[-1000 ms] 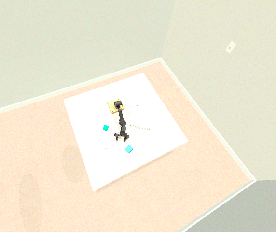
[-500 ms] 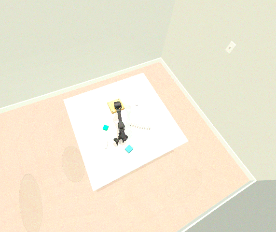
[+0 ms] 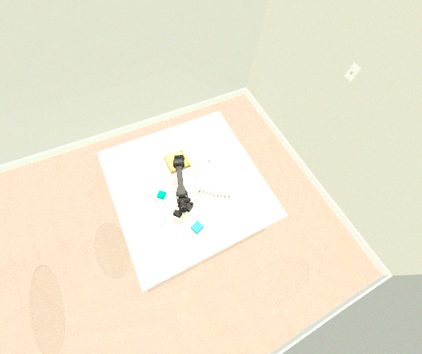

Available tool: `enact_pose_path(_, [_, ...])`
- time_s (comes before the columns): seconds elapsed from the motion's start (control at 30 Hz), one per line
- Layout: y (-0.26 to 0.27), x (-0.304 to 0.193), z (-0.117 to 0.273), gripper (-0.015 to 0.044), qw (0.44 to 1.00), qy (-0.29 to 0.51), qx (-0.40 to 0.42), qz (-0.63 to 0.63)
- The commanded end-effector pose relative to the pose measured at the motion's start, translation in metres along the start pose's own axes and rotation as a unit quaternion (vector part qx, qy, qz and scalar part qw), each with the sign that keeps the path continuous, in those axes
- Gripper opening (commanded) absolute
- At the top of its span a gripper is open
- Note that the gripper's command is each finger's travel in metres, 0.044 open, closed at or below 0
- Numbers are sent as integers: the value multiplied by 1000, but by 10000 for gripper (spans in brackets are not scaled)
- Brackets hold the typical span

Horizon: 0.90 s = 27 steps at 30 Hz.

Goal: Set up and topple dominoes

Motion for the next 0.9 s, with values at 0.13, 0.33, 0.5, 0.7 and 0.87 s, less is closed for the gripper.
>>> enact_pose_path(0.13, [15, -26, 27, 440, 986, 40, 131, 91])
enact_pose_path(0.33, [15, -26, 27, 440, 986, 40, 131, 91])
enact_pose_path(0.5, [16, -26, 18, 440, 986, 40, 131, 91])
enact_pose_path(0.7, [26, -30, -21, 440, 986, 40, 131, 91])
enact_pose_path(0.87, [31, -33, -35, 440, 986, 40, 131, 91])
Point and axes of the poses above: the point midway between the two fingers, 35 mm back from their tips, its own z axis back along the fingers, its own y axis across the jaws, x = y × z, the point moved 3 cm from there along z, back along the fingers, and after that the axes turned 8 degrees about -z, right-handed, at the moved point
